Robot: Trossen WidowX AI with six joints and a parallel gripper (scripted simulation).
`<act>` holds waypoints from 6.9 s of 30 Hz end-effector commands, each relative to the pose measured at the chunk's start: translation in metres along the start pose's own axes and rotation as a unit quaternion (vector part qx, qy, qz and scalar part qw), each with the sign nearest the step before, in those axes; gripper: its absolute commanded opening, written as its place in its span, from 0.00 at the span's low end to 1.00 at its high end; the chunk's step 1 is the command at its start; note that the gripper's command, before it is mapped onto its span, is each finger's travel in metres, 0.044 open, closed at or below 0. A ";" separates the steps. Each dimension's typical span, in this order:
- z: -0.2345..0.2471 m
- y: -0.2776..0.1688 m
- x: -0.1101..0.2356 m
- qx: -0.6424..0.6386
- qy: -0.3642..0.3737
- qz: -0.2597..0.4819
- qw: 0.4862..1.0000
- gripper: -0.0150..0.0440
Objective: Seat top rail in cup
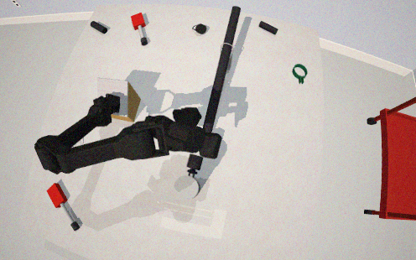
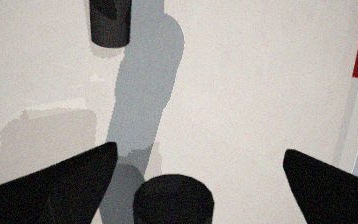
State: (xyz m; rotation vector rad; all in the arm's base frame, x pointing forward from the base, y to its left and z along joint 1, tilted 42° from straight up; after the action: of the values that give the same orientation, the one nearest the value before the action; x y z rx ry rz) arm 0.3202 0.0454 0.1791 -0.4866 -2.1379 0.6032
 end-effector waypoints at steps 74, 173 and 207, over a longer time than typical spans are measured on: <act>-0.010 0.184 -0.006 -0.968 -0.012 0.233 0.095 1.00; 0.046 0.178 -0.112 -0.967 -0.044 0.250 -0.003 0.57; 0.021 0.168 -0.057 -0.957 -0.173 0.234 0.008 0.25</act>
State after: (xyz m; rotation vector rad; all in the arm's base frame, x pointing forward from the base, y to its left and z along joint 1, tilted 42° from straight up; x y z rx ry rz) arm 0.3582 0.1371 0.0211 1.4942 0.6340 1.7477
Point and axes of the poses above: the point midway between the two fingers, 35 mm back from their tips, its own x axis back along the fingers, its own z axis across the jaws, y = z × x, the point moved 7 cm from there along x, back along the fingers, and after that the axes turned 10 degrees about -x, right-handed, at the moved point
